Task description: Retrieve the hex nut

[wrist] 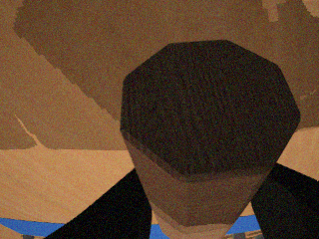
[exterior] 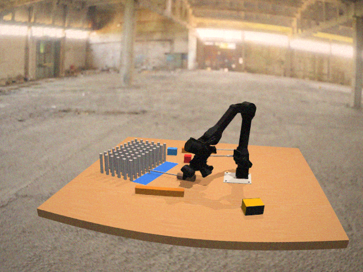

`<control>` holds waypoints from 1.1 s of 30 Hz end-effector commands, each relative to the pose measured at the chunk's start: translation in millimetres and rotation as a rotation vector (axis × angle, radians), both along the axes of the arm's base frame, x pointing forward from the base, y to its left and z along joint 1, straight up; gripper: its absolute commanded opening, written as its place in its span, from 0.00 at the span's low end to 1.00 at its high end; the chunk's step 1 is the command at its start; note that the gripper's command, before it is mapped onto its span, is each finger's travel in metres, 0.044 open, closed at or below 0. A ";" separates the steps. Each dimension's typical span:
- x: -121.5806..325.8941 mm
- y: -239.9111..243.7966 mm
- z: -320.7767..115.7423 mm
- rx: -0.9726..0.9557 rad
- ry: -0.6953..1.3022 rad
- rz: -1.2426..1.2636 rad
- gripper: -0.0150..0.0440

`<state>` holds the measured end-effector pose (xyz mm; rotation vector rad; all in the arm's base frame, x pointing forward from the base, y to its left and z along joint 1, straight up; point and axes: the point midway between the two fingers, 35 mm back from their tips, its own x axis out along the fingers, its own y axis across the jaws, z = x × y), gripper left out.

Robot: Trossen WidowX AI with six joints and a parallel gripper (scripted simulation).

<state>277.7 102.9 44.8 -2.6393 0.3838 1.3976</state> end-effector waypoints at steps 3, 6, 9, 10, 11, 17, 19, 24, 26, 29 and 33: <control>4.2 1.2 9.0 0.007 -0.015 -0.006 0.25; 4.8 1.3 11.2 0.007 -0.015 -0.006 0.25; 5.3 1.4 13.4 0.007 -0.015 -0.006 0.25; 5.5 1.5 14.1 0.007 -0.016 -0.005 0.25; 5.7 1.6 14.9 0.007 -0.016 -0.005 0.25; 6.6 2.1 18.4 0.007 -0.016 -0.003 0.25; 5.9 2.4 18.6 0.007 -0.016 -0.003 0.25; -8.5 5.9 21.9 0.008 -0.014 -0.004 0.25; -17.8 7.8 23.6 0.009 -0.013 -0.005 0.25; -30.6 10.1 24.2 0.009 -0.012 -0.005 0.25; -36.6 10.5 24.7 0.008 -0.012 -0.007 0.25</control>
